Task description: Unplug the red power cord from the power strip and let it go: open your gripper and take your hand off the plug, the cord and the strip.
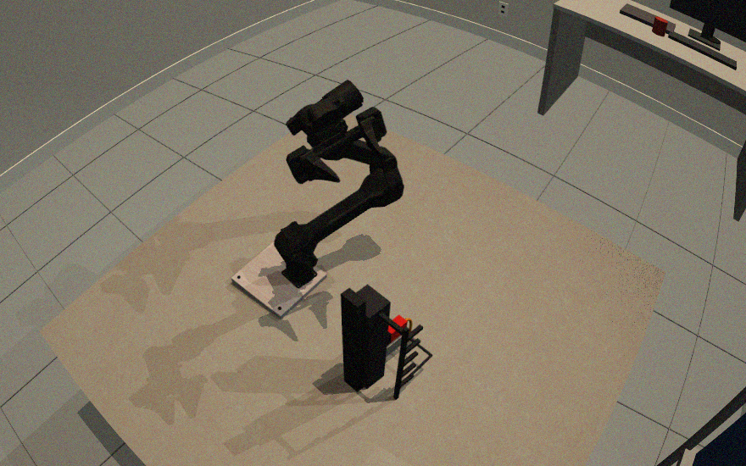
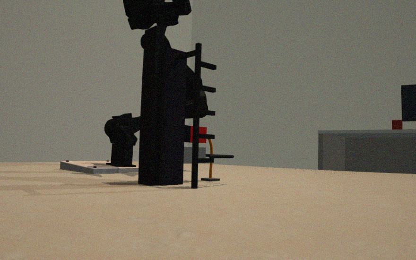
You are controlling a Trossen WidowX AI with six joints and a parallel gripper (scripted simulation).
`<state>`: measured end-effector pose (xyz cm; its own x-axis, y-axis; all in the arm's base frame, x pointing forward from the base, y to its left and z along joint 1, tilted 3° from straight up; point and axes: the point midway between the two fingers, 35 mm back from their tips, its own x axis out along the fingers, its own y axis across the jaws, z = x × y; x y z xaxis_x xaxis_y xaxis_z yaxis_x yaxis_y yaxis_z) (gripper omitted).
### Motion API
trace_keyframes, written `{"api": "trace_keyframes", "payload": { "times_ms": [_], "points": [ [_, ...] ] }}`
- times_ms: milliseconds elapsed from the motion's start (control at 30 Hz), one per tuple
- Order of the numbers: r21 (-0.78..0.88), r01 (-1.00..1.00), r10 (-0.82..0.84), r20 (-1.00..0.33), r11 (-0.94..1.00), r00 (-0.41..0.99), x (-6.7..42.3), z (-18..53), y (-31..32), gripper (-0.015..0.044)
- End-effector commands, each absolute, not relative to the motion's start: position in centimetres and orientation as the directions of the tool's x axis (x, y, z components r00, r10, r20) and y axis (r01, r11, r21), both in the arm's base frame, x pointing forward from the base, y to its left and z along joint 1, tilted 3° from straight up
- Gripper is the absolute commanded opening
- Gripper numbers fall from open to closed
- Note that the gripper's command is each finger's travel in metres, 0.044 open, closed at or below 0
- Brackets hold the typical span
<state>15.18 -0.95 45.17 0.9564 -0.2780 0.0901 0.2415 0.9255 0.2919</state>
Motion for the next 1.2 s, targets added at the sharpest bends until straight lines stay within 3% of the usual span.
{"api": "trace_keyframes", "payload": {
  "times_ms": [0, 267, 733, 967, 1167],
  "points": [
    [0.292, 0.24, -0.276, 0.092, 0.926, 0.957, 15.2, 45.2, -1.0, 0.0374],
    [0.254, 0.139, -0.19, 0.187, 0.957, 0.964, 14.5, 47.5, -3.6, 0.0164],
    [0.155, 0.09, -0.119, 0.187, 0.984, 0.975, 18.1, 47.6, -9.9, 0.016],
    [0.063, 0.078, -0.082, 0.068, 0.995, 0.994, 22.4, 45.0, -11.6, 0.016],
    [-0.096, -0.005, -0.007, -0.131, 0.995, 0.991, 27.5, 40.7, -10.9, 0.016]
  ]
}}
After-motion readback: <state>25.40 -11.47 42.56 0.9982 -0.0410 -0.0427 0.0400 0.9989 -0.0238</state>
